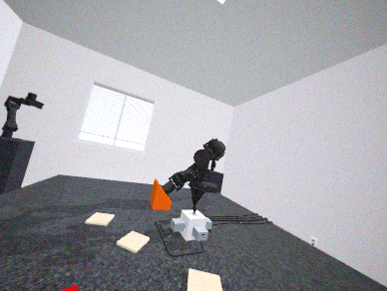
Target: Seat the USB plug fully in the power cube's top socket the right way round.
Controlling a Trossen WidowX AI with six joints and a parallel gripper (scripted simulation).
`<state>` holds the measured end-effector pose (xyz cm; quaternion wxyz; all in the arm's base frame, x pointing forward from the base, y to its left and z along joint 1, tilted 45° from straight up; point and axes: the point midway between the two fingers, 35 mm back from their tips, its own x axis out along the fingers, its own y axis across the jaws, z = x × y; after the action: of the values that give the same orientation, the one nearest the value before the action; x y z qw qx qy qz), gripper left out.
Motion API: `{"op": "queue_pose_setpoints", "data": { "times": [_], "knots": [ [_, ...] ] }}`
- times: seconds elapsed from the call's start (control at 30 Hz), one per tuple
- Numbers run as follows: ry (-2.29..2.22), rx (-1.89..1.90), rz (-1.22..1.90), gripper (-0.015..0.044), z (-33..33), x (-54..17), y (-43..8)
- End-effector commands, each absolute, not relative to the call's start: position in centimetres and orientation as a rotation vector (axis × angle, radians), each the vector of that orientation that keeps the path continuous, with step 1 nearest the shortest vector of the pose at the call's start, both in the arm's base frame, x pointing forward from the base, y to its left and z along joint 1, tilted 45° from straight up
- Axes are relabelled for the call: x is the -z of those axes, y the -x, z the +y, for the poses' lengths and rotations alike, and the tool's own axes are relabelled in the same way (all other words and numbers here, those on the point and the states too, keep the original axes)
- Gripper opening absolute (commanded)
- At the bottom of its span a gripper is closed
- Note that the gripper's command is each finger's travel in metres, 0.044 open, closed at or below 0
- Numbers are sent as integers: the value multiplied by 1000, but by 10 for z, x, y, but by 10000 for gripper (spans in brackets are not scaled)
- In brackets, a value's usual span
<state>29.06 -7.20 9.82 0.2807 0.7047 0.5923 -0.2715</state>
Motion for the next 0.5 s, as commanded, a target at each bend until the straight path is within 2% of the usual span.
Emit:
{"op": "queue_pose_setpoints", "data": {
  "times": [0.0, 0.47],
  "knots": [
    [-1879, 727, 1585, 0, -75, -100, -291],
    [-1879, 727, 1585, 0, -81, -107, -289]
  ]
}}
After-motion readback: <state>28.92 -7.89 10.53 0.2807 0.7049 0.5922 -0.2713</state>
